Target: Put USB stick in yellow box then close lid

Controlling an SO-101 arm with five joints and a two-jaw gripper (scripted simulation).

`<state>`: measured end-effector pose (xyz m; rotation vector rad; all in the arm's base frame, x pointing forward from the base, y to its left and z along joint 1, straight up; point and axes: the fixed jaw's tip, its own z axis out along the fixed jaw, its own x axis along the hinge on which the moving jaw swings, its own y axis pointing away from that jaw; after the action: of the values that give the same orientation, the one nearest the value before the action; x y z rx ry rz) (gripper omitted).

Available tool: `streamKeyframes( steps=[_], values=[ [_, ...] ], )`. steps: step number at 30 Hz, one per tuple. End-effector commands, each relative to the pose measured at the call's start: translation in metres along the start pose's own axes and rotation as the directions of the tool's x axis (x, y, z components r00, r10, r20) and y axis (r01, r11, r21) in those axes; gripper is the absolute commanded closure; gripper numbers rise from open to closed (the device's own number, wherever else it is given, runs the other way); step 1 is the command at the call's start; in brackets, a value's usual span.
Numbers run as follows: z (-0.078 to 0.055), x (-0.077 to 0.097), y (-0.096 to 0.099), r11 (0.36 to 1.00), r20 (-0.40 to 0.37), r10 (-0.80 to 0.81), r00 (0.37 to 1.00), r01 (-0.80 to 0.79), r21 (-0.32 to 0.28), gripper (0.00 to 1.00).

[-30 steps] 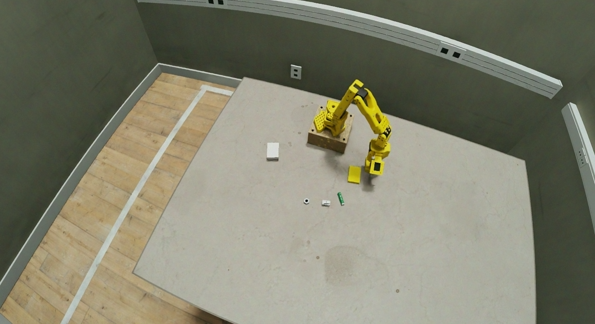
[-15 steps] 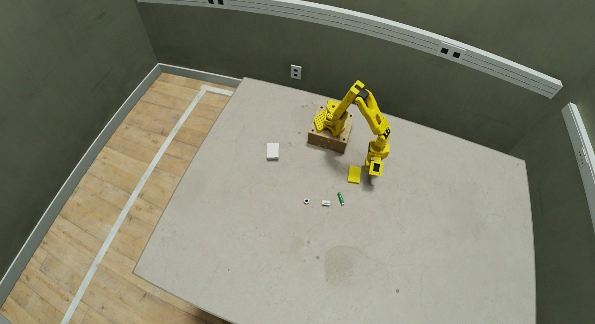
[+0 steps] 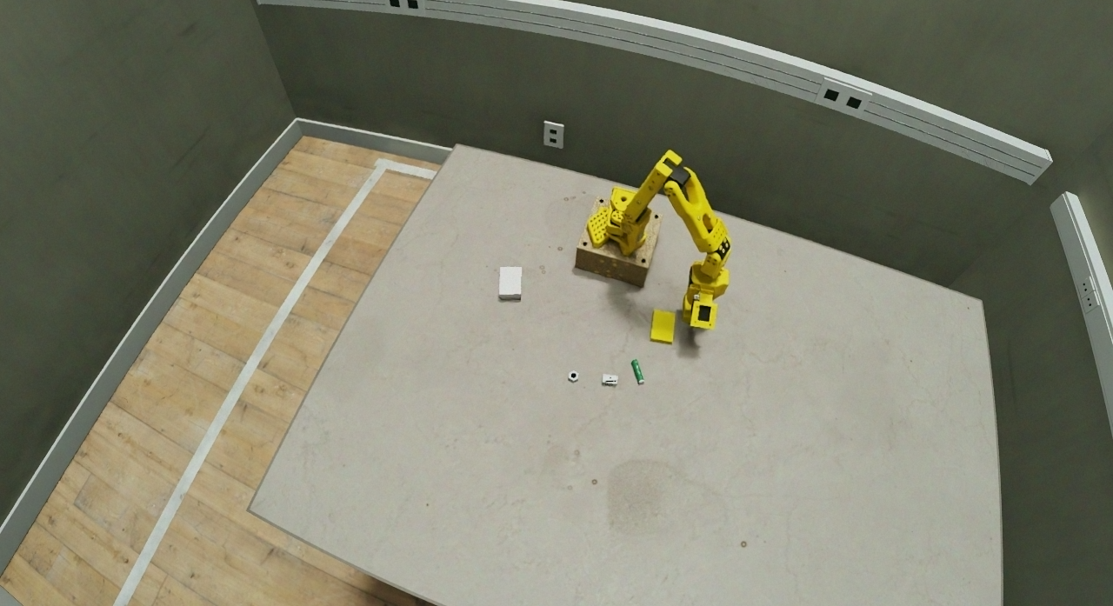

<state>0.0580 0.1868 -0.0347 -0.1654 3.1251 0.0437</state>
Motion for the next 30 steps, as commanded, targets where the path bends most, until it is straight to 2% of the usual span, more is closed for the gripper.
streamKeyframes(
  steps=[1, 30],
  values=[
    [0.0044, 0.0023, -0.0049, 1.000, -0.011, 0.003, 1.000, -0.003, 0.022, 0.92],
    [0.0044, 0.0023, -0.0049, 1.000, -0.011, 0.003, 1.000, -0.003, 0.022, 0.89]
  ],
)
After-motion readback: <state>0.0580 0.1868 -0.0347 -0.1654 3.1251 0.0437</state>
